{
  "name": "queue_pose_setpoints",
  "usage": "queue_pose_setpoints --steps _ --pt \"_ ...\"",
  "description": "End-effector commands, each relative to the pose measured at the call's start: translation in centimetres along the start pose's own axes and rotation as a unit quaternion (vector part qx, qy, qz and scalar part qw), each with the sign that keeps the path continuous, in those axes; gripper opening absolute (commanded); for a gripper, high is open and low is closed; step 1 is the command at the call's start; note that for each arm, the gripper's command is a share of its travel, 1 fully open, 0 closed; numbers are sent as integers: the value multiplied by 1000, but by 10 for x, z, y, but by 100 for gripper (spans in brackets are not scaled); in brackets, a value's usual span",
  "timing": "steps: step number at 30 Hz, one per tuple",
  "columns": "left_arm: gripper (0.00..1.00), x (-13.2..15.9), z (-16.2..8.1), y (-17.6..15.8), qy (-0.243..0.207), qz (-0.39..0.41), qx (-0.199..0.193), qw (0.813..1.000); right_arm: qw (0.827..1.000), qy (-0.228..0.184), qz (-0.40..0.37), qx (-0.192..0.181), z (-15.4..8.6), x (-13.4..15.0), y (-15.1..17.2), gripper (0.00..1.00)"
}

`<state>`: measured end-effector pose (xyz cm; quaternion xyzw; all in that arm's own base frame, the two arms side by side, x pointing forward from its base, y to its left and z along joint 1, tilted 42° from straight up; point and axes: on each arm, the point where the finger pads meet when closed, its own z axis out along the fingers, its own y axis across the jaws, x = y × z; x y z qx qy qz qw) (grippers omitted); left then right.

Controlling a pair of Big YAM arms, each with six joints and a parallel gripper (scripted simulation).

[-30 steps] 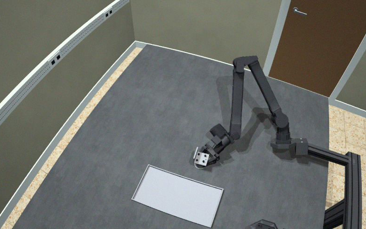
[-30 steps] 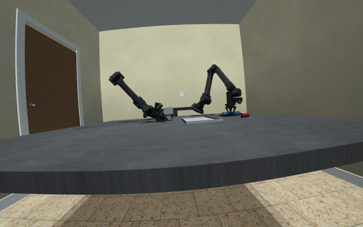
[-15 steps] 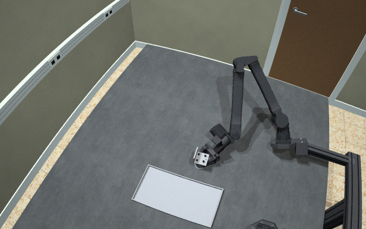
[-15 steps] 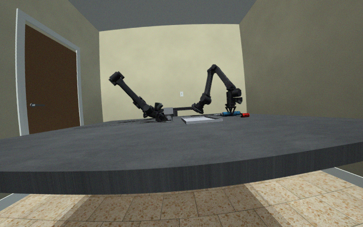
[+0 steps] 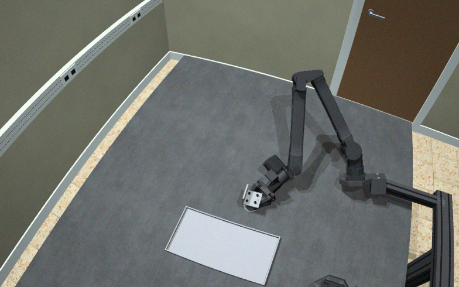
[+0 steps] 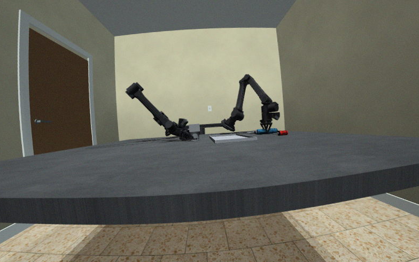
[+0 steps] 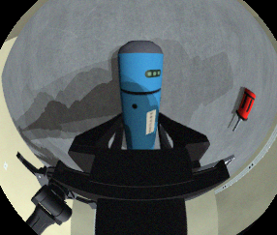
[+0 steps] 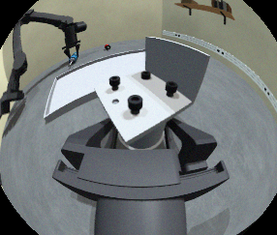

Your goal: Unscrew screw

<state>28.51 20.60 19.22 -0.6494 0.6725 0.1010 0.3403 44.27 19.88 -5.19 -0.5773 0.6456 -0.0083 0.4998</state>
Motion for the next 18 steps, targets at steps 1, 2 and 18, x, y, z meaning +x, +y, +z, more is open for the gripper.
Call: queue_pose_setpoints --steps 1,2,18 --pt "46 -8 -5 -7 -7 -4 9 1000 1000 -6 -2 4 1 -5 -3 59" --pt "46 -8 -5 -7 -7 -4 9 1000 1000 -6 -2 4 1 -5 -3 59" --pt "45 -8 -5 -7 -7 -4 9 1000 1000 -6 -2 4 1 -5 -3 59"
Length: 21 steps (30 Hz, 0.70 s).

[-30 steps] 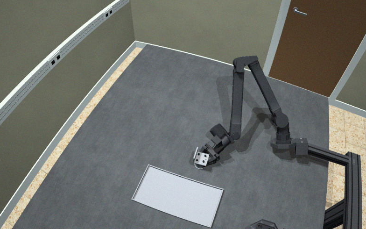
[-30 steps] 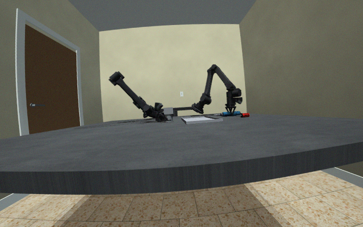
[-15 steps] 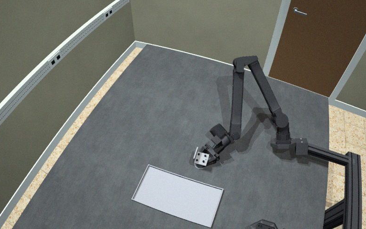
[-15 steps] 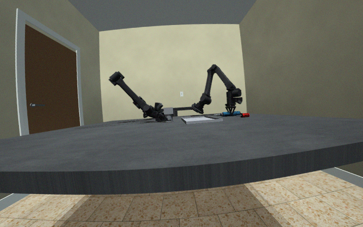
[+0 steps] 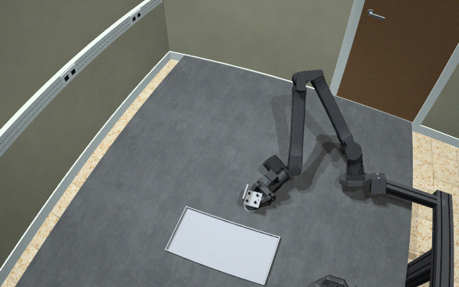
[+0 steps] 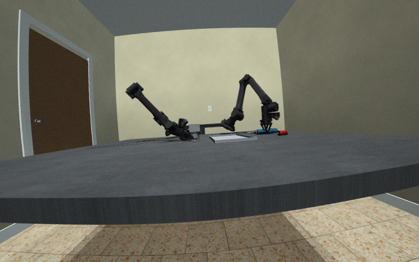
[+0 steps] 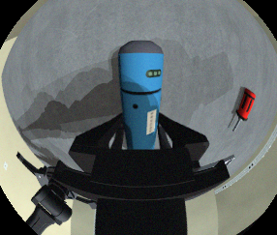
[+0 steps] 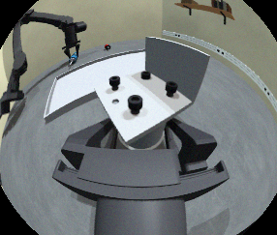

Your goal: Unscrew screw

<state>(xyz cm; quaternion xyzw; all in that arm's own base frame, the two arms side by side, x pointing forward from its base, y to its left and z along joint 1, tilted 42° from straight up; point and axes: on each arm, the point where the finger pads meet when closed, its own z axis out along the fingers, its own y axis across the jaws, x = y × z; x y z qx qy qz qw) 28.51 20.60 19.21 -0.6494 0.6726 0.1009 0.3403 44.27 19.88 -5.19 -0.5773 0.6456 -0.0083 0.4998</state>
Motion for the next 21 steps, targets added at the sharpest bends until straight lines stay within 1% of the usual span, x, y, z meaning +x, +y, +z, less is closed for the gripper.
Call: queue_pose_setpoints --steps 1,21 --pt "45 -8 -5 -7 -7 -4 9 1000 1000 -6 -2 4 1 -5 -3 59" --pt "44 -8 -5 -7 -7 -4 9 1000 1000 -6 -2 4 1 -5 -3 59"
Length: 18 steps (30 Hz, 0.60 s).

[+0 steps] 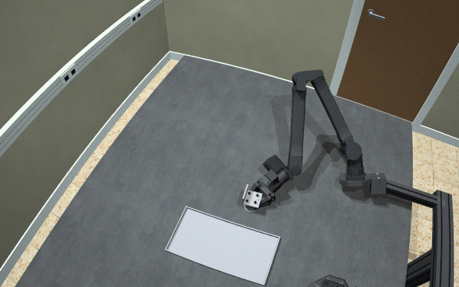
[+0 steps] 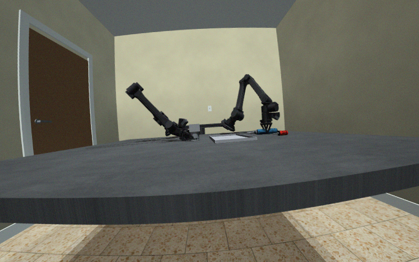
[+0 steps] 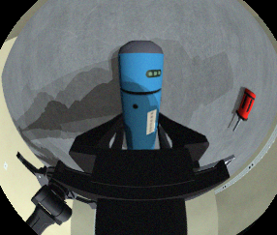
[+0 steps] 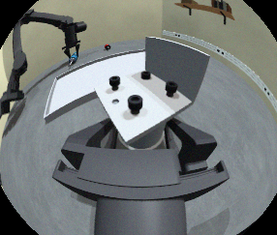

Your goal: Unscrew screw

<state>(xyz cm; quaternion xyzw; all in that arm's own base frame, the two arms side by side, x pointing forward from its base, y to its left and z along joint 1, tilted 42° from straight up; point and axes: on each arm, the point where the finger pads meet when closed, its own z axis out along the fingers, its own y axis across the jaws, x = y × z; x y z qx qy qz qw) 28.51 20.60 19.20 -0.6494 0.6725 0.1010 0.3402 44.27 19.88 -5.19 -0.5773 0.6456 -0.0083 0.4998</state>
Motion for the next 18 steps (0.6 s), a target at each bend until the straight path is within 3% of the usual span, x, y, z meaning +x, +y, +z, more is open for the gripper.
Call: queue_pose_setpoints --steps 1,18 --pt "44 -8 -5 -7 -7 -4 9 1000 1000 -6 -2 4 1 -5 -3 59" --pt "43 -8 -5 -7 -7 -4 9 1000 1000 -6 -2 4 1 -5 -3 59"
